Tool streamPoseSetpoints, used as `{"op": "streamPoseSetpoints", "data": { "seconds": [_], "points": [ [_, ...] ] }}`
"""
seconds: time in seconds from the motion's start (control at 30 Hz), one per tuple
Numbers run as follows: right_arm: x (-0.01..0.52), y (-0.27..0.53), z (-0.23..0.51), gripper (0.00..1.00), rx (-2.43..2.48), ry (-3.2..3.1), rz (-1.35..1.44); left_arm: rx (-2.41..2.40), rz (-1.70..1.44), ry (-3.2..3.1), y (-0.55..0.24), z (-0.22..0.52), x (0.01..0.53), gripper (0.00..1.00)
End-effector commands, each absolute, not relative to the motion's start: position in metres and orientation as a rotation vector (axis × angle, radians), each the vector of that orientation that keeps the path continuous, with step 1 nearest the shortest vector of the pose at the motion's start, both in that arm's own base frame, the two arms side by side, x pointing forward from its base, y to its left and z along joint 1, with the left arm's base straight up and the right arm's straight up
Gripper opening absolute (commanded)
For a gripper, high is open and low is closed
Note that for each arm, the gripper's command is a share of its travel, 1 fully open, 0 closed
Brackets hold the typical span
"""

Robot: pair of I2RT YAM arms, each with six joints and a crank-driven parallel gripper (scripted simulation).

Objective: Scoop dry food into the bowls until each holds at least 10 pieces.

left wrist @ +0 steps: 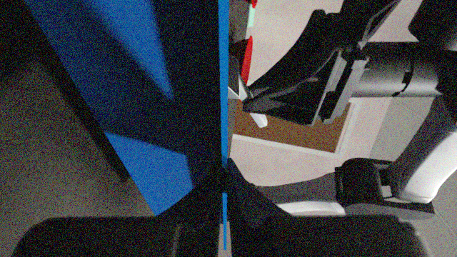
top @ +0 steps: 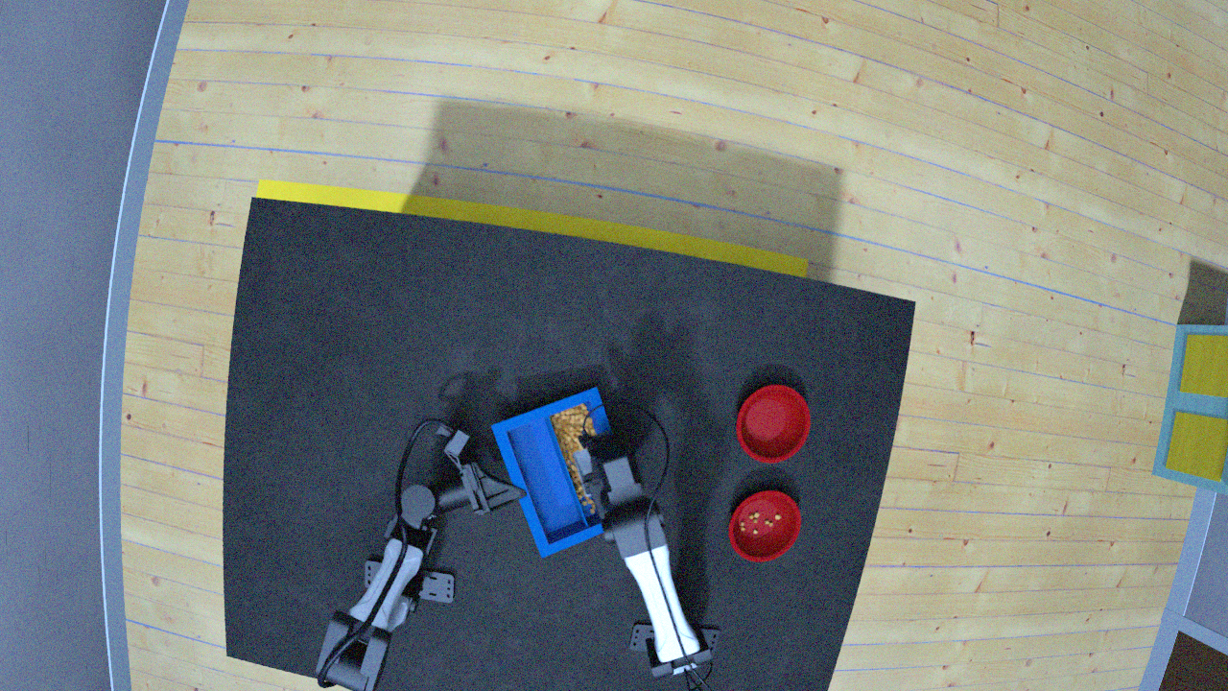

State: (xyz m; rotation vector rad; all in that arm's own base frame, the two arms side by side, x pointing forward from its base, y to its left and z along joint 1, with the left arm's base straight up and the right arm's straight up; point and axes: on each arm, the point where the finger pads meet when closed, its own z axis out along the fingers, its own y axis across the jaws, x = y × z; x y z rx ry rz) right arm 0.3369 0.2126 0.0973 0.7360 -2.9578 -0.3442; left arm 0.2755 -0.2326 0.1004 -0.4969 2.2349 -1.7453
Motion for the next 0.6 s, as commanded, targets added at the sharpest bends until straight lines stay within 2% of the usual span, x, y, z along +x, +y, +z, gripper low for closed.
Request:
{"op": "streamPoseSetpoints", "data": {
  "seconds": [0.0, 0.1, 0.13, 0.2, 0.3, 0.57],
  "points": [
    [0.339, 0.215, 0.101, 0.00, 0.759, -2.944, -0.378, -0.426, -1.727, 2.198, -0.238, 0.122, 0.285, 0.00],
    [0.340, 0.215, 0.109, 0.00, 0.760, -2.972, -0.371, -0.388, -1.749, 2.165, -0.240, 0.130, 0.285, 0.00],
    [0.340, 0.215, 0.111, 0.00, 0.782, -2.949, -0.460, -0.425, -1.717, 2.205, -0.239, 0.124, 0.285, 0.00],
    [0.343, 0.218, 0.123, 0.00, 0.767, -3.038, -0.369, -0.422, -1.708, 2.210, -0.240, 0.126, 0.286, 0.00],
    [0.341, 0.216, 0.112, 0.00, 0.768, -2.954, -0.457, -0.421, -1.695, 2.219, -0.241, 0.129, 0.286, 0.00],
    [0.343, 0.212, 0.125, 0.00, 0.773, -3.006, -0.421, -0.376, -1.714, 2.184, -0.242, 0.143, 0.289, 0.00]
  ]
}}
